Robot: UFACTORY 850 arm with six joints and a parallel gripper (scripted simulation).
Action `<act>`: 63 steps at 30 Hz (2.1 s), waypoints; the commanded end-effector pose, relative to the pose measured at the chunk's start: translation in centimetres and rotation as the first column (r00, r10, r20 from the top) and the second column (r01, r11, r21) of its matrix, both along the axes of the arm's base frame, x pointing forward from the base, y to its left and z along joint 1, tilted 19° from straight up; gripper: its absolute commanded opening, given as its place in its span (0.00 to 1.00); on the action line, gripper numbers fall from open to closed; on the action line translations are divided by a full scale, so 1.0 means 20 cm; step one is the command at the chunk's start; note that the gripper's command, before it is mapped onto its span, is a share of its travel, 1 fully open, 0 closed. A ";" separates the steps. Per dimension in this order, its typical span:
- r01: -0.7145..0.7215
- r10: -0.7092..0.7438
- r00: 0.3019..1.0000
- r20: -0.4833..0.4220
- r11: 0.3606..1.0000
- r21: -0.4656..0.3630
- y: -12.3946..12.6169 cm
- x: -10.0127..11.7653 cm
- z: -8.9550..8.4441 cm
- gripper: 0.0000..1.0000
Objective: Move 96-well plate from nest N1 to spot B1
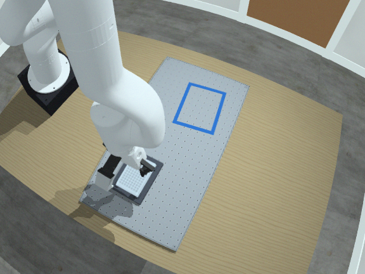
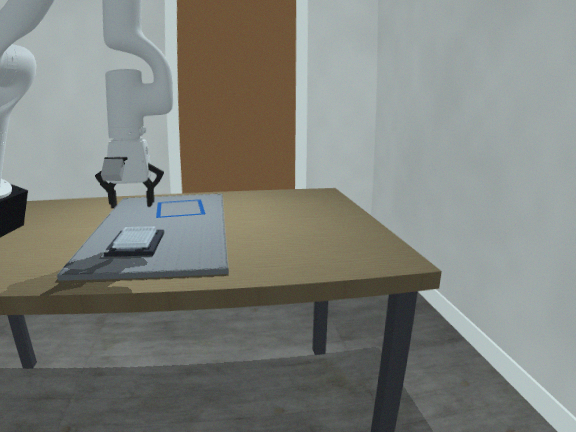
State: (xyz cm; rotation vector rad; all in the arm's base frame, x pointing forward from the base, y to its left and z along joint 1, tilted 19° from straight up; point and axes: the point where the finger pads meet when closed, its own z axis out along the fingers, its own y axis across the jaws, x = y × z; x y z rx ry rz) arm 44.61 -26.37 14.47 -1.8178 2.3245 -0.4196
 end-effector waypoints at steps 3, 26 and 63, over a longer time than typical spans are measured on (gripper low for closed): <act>0.000 0.000 1.000 0.001 1.000 -0.001 -0.01 0.01 -0.03 1.00; 0.000 0.000 1.000 0.001 1.000 0.000 -0.03 0.06 -0.20 1.00; 0.000 0.000 1.000 0.001 1.000 0.000 -0.04 0.09 -0.27 1.00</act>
